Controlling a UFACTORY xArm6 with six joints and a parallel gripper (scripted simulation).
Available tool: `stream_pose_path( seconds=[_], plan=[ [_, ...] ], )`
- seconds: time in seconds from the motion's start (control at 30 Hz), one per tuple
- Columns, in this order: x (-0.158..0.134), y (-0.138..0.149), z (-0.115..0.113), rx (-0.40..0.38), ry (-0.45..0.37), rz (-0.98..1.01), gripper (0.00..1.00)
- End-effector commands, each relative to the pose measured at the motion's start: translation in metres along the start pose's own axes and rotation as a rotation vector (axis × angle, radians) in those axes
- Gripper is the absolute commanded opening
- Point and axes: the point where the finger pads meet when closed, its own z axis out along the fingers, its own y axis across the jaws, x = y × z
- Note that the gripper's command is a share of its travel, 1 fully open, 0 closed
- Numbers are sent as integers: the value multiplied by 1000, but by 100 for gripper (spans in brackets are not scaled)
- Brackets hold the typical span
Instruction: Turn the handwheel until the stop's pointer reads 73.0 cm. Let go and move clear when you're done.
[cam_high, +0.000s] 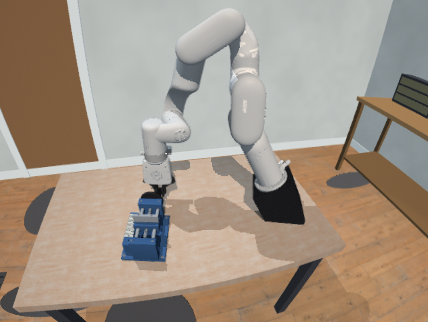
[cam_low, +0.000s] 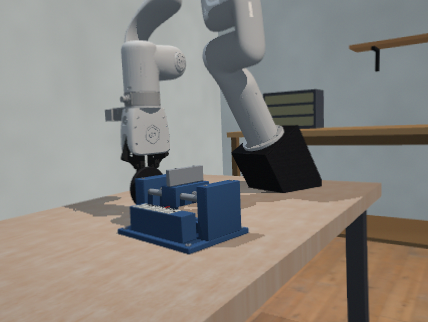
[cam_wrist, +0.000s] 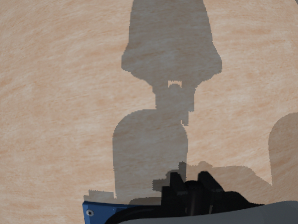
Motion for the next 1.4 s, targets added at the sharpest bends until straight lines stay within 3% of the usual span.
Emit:
stream_pose_path(
  seconds=[0.0, 0.7, 1.03, 1.37],
  plan=[
    [0, 1, 4, 2, 2, 0, 6],
    [0, -3, 31, 2, 2, 0, 6],
    [0, -23, 43, 2, 2, 0, 6],
    [0, -39, 41, 2, 2, 0, 6]
  ],
)
